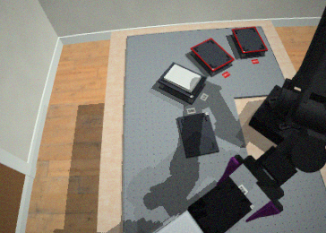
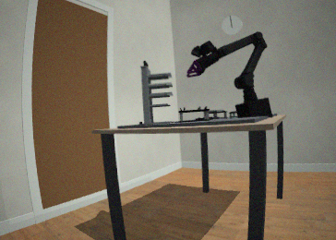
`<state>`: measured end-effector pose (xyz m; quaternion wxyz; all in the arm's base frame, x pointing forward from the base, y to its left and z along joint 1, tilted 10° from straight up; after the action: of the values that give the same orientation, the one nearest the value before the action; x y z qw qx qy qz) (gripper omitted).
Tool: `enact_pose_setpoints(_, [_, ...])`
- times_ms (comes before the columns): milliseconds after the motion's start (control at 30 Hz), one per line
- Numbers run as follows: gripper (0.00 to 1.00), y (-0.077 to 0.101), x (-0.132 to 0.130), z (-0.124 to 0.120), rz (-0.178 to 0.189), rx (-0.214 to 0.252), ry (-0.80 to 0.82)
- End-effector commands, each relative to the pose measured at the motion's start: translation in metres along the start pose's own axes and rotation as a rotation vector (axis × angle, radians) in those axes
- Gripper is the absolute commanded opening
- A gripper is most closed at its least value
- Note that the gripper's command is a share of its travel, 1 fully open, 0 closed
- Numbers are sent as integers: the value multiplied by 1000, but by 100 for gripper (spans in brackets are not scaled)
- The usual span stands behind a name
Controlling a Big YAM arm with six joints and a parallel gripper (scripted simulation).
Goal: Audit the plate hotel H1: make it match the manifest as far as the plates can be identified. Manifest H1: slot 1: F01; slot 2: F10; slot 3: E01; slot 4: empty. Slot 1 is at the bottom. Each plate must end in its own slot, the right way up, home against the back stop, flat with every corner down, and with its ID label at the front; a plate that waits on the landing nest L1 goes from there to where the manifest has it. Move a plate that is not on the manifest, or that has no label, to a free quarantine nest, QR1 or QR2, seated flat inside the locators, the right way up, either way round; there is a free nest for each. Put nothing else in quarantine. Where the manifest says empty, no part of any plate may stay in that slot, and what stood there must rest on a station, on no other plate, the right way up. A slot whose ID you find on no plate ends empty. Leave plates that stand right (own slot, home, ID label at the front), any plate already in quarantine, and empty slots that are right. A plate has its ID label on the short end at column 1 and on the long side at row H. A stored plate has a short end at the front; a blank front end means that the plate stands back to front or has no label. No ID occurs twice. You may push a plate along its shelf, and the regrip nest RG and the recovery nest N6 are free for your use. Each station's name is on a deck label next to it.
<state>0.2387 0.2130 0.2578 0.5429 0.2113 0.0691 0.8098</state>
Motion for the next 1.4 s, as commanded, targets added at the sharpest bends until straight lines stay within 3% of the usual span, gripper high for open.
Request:
enact_pose_setpoints(0, [100,-3,14,44,24,-82,-29])
enact_pose_setpoints(1367, [100,-45,18,66,22,-83,-22])
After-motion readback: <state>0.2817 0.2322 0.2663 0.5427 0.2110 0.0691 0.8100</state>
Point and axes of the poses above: the point where the finger pads meet when closed, its own y axis back along the fingers, its own x axis across the jaws, z = x × y, the point moved 5 cm from there along y, back along the fingers, and after that the axes turned 14 degrees about -y, right-handed, at the moved point
